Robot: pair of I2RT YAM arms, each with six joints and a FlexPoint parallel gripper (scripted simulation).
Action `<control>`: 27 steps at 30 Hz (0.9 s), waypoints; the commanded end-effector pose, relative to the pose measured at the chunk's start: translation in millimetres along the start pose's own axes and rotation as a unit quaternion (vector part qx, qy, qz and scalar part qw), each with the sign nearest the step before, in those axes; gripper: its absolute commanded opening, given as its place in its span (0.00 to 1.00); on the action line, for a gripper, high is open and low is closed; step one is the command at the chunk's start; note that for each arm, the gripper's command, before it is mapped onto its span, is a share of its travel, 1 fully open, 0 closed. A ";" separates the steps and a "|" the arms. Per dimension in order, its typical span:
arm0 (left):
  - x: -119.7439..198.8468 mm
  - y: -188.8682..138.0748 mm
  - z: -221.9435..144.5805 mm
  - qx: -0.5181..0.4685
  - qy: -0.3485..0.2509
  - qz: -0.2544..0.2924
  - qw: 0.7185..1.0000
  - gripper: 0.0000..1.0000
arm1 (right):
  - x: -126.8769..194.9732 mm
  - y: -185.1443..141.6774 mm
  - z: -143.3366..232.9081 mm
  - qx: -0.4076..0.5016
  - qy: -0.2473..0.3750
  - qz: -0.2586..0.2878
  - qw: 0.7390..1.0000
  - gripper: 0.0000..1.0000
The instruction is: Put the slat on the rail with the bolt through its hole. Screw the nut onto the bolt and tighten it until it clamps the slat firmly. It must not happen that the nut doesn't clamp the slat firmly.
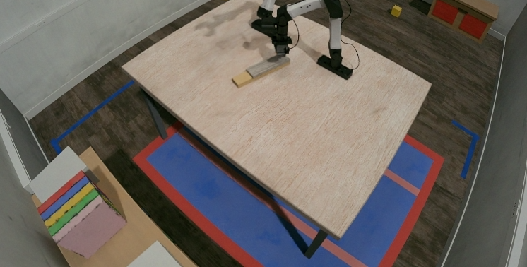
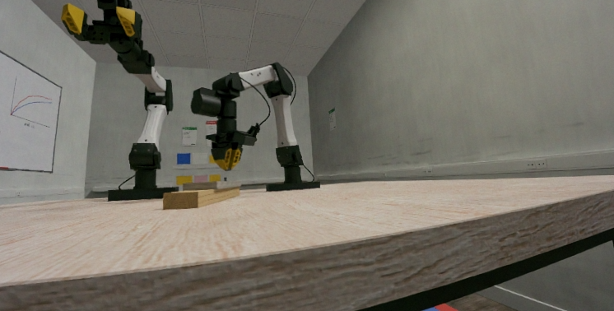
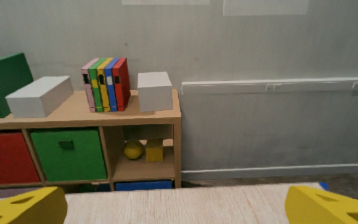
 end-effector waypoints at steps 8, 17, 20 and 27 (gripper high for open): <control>12.4 -8.7 4.9 0.001 -0.015 0.003 1.000 0.14 | 1.0 5.4 -0.6 0.002 0.003 -0.013 1.000 1.00; 12.4 -8.5 4.8 0.000 -0.015 0.002 1.000 0.14 | 1.0 5.4 -0.6 0.002 0.003 -0.013 1.000 1.00; 6.6 -9.6 1.8 0.000 -0.013 0.002 1.000 0.14 | 1.0 5.4 -0.6 0.002 0.003 -0.013 1.000 1.00; 1.9 -9.7 1.4 0.000 -0.013 0.002 1.000 0.14 | 1.0 5.4 -0.6 0.002 0.003 -0.013 1.000 1.00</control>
Point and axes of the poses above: on each arm, the point where the finger pads meet when closed, its own x axis back along the fingers, its own z axis across the jaws, y = z × x, the point moved 10 cm from there along x, back along the fingers, and after that the axes turned 13 degrees about x, right-handed, at the moved point
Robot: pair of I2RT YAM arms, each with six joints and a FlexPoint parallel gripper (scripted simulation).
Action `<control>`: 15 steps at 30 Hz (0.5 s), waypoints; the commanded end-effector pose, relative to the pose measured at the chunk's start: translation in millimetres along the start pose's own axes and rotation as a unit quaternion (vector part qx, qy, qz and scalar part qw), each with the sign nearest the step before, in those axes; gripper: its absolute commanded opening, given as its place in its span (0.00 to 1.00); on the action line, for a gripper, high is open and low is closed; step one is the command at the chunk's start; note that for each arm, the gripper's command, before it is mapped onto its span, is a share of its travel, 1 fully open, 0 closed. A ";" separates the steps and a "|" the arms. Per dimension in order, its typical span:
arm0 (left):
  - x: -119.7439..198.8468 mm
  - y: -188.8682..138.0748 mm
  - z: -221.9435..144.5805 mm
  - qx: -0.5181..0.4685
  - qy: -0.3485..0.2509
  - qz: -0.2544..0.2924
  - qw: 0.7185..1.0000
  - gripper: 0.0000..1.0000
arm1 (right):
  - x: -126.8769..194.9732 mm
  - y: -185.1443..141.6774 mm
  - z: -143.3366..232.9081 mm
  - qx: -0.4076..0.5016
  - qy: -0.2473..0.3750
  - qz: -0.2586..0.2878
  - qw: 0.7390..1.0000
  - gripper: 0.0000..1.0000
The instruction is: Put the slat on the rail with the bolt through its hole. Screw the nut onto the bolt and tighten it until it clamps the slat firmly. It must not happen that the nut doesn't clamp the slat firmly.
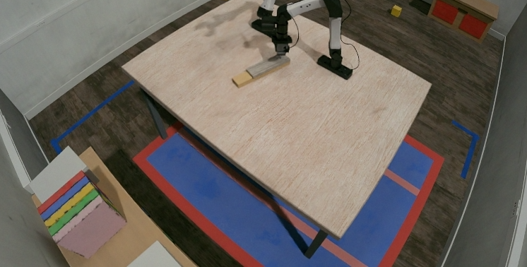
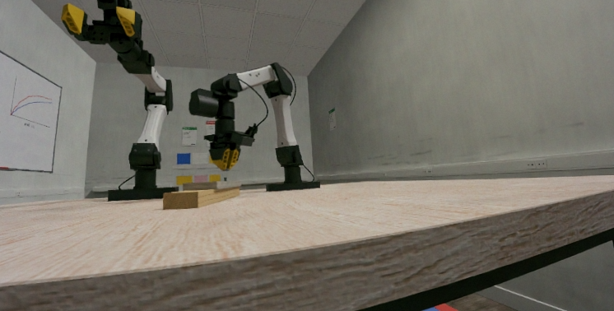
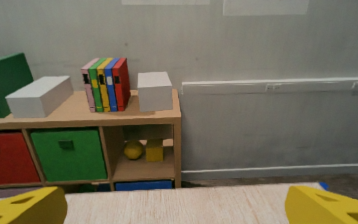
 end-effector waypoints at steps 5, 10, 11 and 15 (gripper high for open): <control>-0.1 -1.1 -2.0 0.001 -0.013 0.002 1.000 0.14 | 1.0 5.4 -0.6 0.002 0.003 -0.013 1.000 1.00; -3.5 -1.2 -2.2 0.001 -0.013 0.002 1.000 0.14 | 1.0 5.4 -0.6 0.002 0.003 -0.013 1.000 1.00; -4.2 -1.2 -2.3 0.001 -0.013 0.002 1.000 0.14 | 1.0 5.4 -0.6 0.002 0.003 -0.013 1.000 1.00; -6.9 -1.2 -2.4 0.001 -0.013 0.002 1.000 0.14 | 1.0 5.4 -0.6 0.002 0.003 -0.013 1.000 1.00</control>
Point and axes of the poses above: on each arm, the point where the finger pads meet when closed, its own x axis back along the fingers, its own z axis across the jaws, y = z × x, the point moved 10 cm from there along x, back along the fingers, and after that the axes turned 13 degrees about x, right-handed, at the moved point
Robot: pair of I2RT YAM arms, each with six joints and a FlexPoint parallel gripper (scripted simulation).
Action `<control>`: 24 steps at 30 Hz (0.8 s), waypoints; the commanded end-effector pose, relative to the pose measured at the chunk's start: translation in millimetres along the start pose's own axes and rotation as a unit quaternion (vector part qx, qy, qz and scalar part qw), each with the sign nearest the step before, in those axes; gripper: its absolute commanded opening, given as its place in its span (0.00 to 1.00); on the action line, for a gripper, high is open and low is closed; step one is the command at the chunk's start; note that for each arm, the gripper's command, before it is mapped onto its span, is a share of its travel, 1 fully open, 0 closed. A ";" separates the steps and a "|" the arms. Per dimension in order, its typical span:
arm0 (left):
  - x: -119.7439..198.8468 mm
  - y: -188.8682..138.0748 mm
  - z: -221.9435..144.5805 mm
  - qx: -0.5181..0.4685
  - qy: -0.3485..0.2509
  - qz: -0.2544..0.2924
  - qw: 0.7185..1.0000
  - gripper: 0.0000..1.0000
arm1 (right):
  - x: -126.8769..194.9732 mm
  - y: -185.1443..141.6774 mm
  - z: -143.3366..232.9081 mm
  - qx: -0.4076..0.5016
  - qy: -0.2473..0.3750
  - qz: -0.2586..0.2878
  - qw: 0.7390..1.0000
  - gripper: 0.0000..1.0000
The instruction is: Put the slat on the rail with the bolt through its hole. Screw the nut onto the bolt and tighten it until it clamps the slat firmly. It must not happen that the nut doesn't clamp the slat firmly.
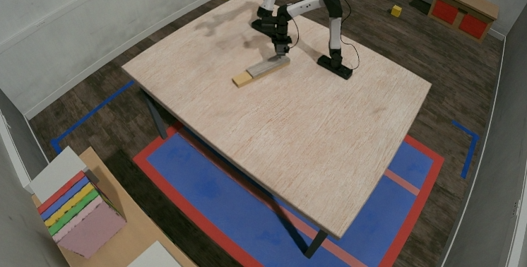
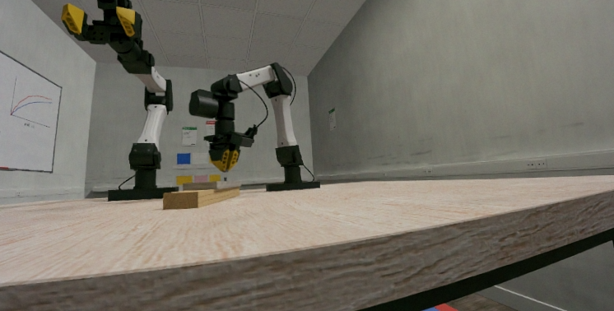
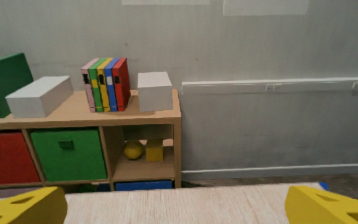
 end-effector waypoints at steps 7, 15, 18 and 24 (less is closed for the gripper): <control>-7.6 -0.9 -1.6 0.001 -0.008 0.000 1.000 0.14 | 1.0 5.4 -0.6 0.002 0.003 -0.013 1.000 1.00; -13.0 -0.9 -1.7 0.001 -0.007 0.000 1.000 0.14 | 1.0 5.4 -0.6 0.002 0.003 -0.013 1.000 1.00; -15.0 -0.9 -1.7 0.001 -0.007 0.000 1.000 0.14 | 1.0 5.4 -0.6 0.002 0.003 -0.013 1.000 1.00; -17.7 -0.9 -1.7 0.001 -0.007 0.000 1.000 0.14 | 1.0 5.4 -0.6 0.002 0.003 -0.013 1.000 1.00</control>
Point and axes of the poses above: on each arm, the point where the finger pads meet when closed, its own x axis back along the fingers, its own z axis across the jaws, y = z × x, the point moved 10 cm from there along x, back along the fingers, and after that the axes turned 13 degrees about x, right-handed, at the moved point
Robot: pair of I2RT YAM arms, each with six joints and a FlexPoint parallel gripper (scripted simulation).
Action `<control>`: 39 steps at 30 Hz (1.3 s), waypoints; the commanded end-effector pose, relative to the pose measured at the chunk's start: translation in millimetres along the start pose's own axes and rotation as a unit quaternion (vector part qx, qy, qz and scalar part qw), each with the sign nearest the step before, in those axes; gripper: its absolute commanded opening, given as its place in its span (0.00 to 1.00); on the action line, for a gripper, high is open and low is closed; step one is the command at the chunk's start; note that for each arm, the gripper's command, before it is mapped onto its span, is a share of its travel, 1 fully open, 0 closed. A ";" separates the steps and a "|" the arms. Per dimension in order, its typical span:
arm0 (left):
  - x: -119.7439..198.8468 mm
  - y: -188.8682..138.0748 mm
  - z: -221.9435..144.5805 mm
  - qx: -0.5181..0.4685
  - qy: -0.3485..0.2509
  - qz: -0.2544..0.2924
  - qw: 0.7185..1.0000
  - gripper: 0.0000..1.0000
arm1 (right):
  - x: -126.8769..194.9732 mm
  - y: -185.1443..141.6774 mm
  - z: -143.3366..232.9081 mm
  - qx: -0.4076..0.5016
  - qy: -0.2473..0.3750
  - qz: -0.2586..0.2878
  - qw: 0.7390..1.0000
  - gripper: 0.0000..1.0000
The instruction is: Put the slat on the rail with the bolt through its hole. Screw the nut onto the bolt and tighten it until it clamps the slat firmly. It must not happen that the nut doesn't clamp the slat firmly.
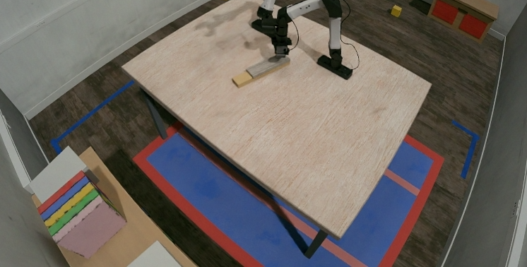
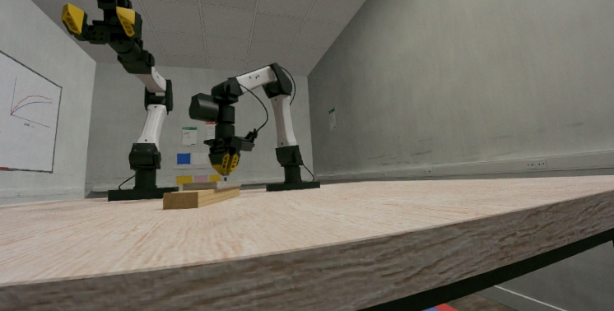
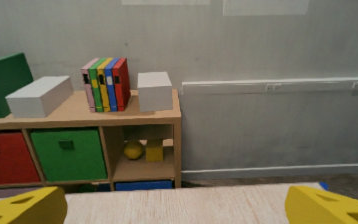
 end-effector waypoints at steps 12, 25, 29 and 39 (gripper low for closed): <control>-14.6 -0.9 -1.6 0.001 -0.004 -0.002 1.000 0.14 | 1.0 5.4 -0.6 0.002 0.003 -0.013 1.000 1.00; -24.3 0.1 -0.8 0.002 0.002 -0.009 1.000 0.14 | 1.0 5.4 -0.6 0.002 0.003 -0.013 1.000 1.00; -24.3 0.1 -0.8 0.003 0.003 -0.008 1.000 0.14 | 1.0 5.4 -0.6 0.002 0.003 -0.013 1.000 1.00; -24.3 0.2 -0.7 0.003 0.003 -0.008 1.000 0.14 | 1.0 5.4 -0.6 0.002 0.003 -0.013 1.000 1.00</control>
Point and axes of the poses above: on each arm, the point where the finger pads meet when closed, its own x axis back along the fingers, its own z axis across the jaws, y = z × x, the point moved 10 cm from there along x, back along the fingers, and after that the axes turned 13 degrees about x, right-handed, at the moved point
